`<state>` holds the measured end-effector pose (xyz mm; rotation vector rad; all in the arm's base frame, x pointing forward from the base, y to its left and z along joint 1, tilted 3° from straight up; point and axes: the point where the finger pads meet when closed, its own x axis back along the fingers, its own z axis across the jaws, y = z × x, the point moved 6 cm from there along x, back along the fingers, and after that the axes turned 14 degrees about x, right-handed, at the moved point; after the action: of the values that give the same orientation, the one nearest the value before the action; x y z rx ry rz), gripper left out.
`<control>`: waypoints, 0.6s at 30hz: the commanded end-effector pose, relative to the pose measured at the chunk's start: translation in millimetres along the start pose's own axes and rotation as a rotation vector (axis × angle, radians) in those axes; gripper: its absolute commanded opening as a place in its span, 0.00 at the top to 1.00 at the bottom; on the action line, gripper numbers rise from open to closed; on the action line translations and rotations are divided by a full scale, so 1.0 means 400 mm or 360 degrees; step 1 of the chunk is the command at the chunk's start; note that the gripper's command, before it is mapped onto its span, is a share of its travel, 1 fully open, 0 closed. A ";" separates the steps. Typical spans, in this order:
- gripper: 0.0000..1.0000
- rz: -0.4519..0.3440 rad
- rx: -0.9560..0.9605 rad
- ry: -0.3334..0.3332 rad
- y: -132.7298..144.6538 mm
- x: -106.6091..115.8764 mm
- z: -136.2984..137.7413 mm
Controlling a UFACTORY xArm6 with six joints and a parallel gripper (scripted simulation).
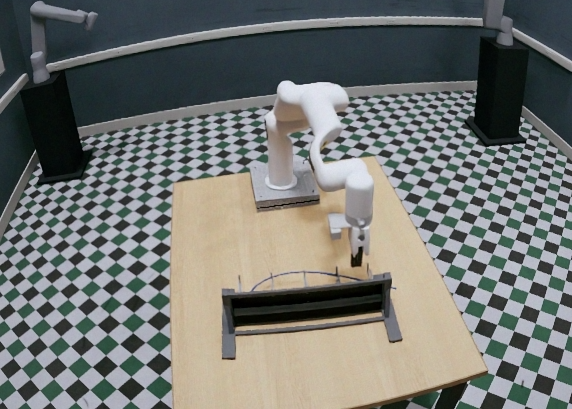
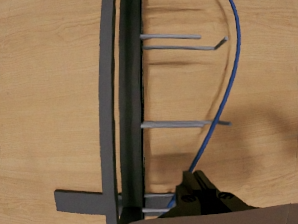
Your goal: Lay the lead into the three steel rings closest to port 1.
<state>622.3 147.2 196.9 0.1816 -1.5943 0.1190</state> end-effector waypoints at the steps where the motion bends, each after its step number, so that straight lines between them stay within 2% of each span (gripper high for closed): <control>1: 1.00 0.0000 0.0000 -0.0009 0.000 0.007 -0.003; 4: 1.00 0.0000 0.0001 -0.0009 -0.010 0.008 0.002; 7: 1.00 0.0000 0.0003 -0.0008 -0.099 0.013 0.047; 12: 1.00 -0.0001 0.0005 -0.0008 -0.167 0.015 0.091; 14: 1.00 -0.0001 0.0005 -0.0008 -0.167 0.015 0.091; 15: 1.00 -0.0001 0.0006 -0.0008 -0.211 0.016 0.123; 18: 1.00 -0.0001 0.0007 -0.0008 -0.246 0.016 0.152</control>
<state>595.8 69.8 195.4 0.1817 -1.5827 0.1222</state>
